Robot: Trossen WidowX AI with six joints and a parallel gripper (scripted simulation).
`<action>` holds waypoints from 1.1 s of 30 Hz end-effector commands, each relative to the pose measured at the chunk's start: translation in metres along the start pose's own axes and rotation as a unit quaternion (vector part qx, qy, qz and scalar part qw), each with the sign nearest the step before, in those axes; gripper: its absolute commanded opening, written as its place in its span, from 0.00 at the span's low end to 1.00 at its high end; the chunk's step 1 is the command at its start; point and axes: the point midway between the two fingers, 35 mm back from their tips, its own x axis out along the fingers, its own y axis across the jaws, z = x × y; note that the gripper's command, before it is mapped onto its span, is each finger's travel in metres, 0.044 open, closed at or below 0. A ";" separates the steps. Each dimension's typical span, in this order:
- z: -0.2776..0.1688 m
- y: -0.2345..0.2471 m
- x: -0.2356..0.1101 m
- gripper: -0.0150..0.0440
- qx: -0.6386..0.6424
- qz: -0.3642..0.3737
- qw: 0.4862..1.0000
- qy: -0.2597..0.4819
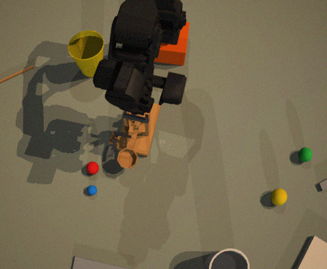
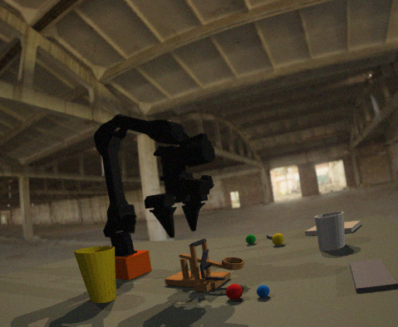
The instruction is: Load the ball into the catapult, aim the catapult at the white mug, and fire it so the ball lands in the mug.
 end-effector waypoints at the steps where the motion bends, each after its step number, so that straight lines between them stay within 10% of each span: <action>1: -0.005 0.000 0.033 1.00 0.001 -0.002 1.000 0.005; 33: -0.005 -0.001 0.083 1.00 0.001 -0.002 1.000 0.005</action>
